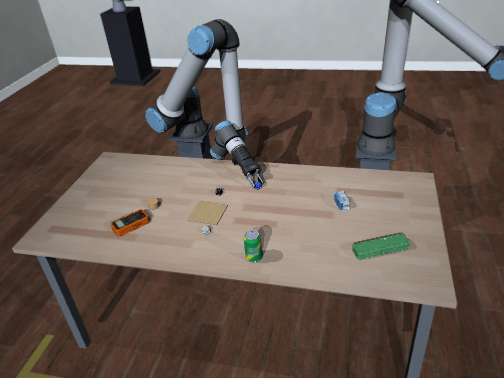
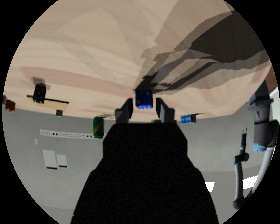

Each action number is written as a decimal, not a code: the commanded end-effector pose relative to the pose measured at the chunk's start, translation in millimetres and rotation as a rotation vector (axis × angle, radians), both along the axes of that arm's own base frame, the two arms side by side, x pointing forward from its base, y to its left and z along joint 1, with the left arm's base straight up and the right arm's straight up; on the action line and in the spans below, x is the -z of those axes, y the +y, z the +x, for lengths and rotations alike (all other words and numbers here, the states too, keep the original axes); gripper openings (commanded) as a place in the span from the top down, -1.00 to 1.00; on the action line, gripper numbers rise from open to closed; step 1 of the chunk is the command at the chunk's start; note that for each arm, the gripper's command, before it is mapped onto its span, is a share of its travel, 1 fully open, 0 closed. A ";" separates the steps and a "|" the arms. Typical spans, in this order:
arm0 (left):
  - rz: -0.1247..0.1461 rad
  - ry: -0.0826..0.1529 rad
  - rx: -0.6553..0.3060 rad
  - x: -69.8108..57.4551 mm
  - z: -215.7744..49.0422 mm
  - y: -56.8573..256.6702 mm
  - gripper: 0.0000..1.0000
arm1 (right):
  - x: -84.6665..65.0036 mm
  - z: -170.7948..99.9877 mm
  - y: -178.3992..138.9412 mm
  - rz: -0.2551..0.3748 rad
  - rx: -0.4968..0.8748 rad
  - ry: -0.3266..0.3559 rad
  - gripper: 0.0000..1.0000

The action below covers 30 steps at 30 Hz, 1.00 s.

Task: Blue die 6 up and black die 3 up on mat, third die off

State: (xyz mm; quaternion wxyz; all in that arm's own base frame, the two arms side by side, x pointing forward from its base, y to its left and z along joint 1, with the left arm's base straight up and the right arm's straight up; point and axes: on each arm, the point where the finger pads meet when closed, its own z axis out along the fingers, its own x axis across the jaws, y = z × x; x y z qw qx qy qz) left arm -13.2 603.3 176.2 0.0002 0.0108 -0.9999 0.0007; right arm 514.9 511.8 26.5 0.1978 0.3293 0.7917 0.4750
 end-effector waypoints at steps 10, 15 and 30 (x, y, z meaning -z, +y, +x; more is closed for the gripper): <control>0.002 0.000 0.000 -0.8 0.1 0.6 -1.00 | -17.3 -22.1 -21.7 0.001 0.000 -0.001 -0.57; 0.002 0.000 0.000 -0.8 0.1 0.6 -1.00 | -18.0 -22.6 -22.2 0.001 0.000 -0.001 -0.57; 0.002 0.000 0.000 -0.8 0.1 0.6 -1.00 | -61.2 -22.6 -22.2 0.001 0.000 -0.001 -0.57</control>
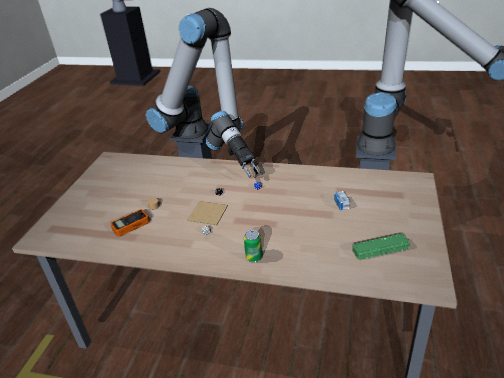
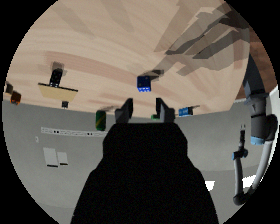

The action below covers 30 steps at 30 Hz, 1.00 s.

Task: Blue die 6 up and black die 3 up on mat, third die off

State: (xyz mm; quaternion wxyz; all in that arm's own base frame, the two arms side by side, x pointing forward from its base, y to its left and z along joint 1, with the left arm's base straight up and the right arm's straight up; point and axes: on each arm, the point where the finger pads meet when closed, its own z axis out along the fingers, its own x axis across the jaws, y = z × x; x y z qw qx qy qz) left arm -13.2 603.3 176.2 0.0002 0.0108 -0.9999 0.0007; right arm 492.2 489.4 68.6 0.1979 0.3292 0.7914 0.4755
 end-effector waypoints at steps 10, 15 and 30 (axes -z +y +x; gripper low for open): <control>0.002 0.000 0.000 -0.8 0.1 0.6 -1.00 | -35.5 0.1 0.2 0.000 0.000 0.000 -0.57; 0.002 0.000 0.000 -0.8 0.1 0.6 -1.00 | -35.5 0.1 0.3 -0.001 0.000 0.001 -0.57; 0.002 0.000 0.000 -0.8 0.1 0.6 -1.00 | -36.7 2.6 3.5 -0.045 -0.001 0.045 -0.57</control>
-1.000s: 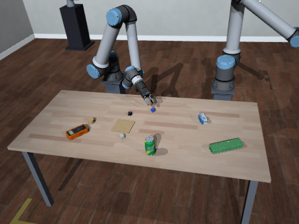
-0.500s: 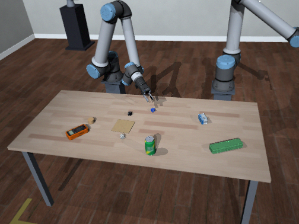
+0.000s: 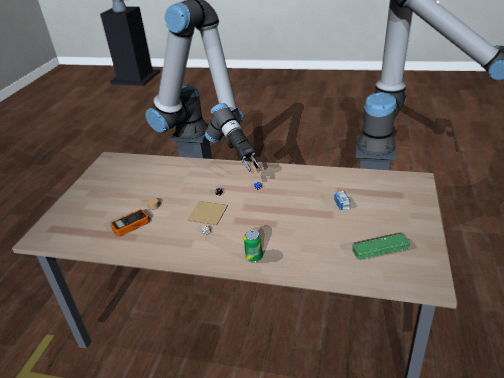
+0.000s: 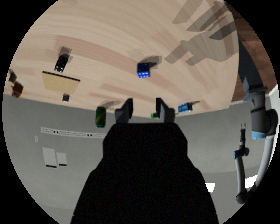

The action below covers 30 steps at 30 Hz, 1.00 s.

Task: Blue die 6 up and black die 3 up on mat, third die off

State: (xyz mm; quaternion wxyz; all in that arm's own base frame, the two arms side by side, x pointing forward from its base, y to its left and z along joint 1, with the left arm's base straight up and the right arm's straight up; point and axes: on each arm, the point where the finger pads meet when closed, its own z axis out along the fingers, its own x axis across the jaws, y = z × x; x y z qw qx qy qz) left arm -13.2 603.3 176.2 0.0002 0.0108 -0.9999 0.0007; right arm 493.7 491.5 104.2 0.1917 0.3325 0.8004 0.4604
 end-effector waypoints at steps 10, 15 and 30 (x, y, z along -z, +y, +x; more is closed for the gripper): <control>0.002 0.000 0.000 -0.8 0.1 0.6 -1.00 | -5.2 5.9 5.8 -0.118 0.000 0.119 -0.57; 0.002 0.000 0.000 -0.8 0.1 0.6 -1.00 | -7.9 7.4 6.8 -0.158 0.001 0.160 -0.57; 0.002 0.000 0.000 -0.8 0.1 0.6 -1.00 | -18.4 19.6 19.4 -0.399 0.001 0.402 -0.57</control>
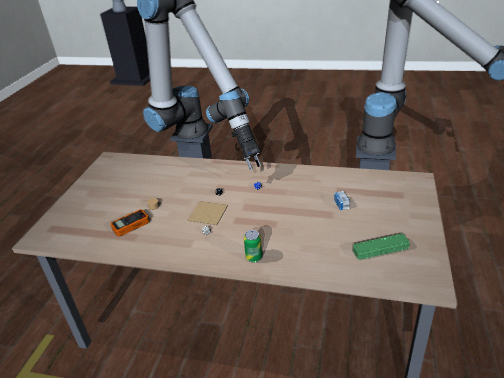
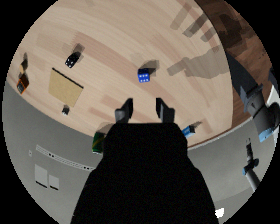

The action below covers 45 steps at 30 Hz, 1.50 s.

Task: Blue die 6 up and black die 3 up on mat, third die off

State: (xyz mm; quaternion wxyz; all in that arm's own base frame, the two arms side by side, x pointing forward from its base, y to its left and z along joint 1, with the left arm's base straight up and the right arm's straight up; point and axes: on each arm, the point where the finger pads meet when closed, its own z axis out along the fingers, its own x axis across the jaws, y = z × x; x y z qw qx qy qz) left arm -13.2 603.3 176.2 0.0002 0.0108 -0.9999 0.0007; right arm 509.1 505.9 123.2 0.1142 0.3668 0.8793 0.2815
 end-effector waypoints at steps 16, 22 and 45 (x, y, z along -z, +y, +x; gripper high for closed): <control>0.002 0.000 0.000 -0.8 0.1 0.6 -1.00 | -10.8 15.4 15.9 -0.336 -0.001 0.330 -0.57; 0.002 0.000 0.000 -0.8 0.1 0.6 -1.00 | -12.5 17.8 18.3 -0.381 -0.002 0.375 -0.57; 0.002 0.000 0.000 -0.8 0.1 0.6 -1.00 | -15.8 20.4 20.7 -0.439 -0.002 0.434 -1.00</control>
